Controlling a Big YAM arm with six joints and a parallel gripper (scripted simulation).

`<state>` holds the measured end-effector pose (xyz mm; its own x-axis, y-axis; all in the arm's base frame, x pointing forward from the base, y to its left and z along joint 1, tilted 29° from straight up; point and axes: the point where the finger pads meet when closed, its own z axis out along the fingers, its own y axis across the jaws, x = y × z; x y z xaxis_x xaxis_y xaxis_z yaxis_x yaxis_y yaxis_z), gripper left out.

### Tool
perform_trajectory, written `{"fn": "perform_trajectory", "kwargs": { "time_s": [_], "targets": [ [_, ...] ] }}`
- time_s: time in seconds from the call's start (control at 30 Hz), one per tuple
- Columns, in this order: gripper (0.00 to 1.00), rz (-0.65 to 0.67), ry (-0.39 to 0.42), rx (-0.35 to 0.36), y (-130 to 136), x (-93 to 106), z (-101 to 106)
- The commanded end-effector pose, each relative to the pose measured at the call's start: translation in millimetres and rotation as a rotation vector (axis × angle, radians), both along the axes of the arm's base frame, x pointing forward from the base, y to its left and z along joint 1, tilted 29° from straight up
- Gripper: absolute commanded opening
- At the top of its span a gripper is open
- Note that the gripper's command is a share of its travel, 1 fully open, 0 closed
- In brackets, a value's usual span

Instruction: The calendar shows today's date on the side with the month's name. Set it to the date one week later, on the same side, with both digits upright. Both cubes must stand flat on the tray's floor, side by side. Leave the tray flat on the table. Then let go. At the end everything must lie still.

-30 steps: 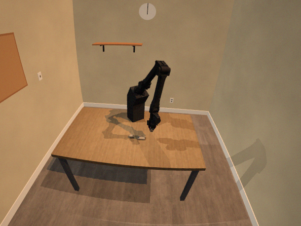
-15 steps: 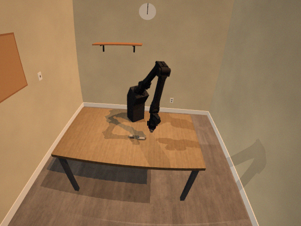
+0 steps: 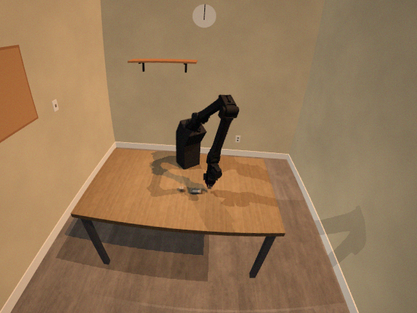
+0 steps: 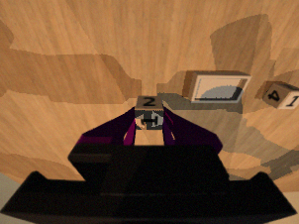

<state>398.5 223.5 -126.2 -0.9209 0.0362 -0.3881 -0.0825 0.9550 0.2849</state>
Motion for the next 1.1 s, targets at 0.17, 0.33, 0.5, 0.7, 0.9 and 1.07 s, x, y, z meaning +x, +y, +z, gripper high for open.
{"fn": "perform_trajectory", "kwargs": {
  "time_s": [0.17,0.33,0.5,0.7,0.9,1.07],
  "targets": [
    [0.26,-0.007,-0.016,0.010,11,15.6,-20],
    [0.26,0.000,-0.016,0.010,17,17.5,-28],
    [0.26,-0.002,-0.033,0.019,19,23.6,-19],
    [0.26,-0.002,-0.033,0.019,18,23.6,-19],
    [0.26,-0.002,-0.033,0.019,18,23.6,-19],
    [0.26,-0.002,-0.033,0.019,18,23.6,-19]
  ]
}}
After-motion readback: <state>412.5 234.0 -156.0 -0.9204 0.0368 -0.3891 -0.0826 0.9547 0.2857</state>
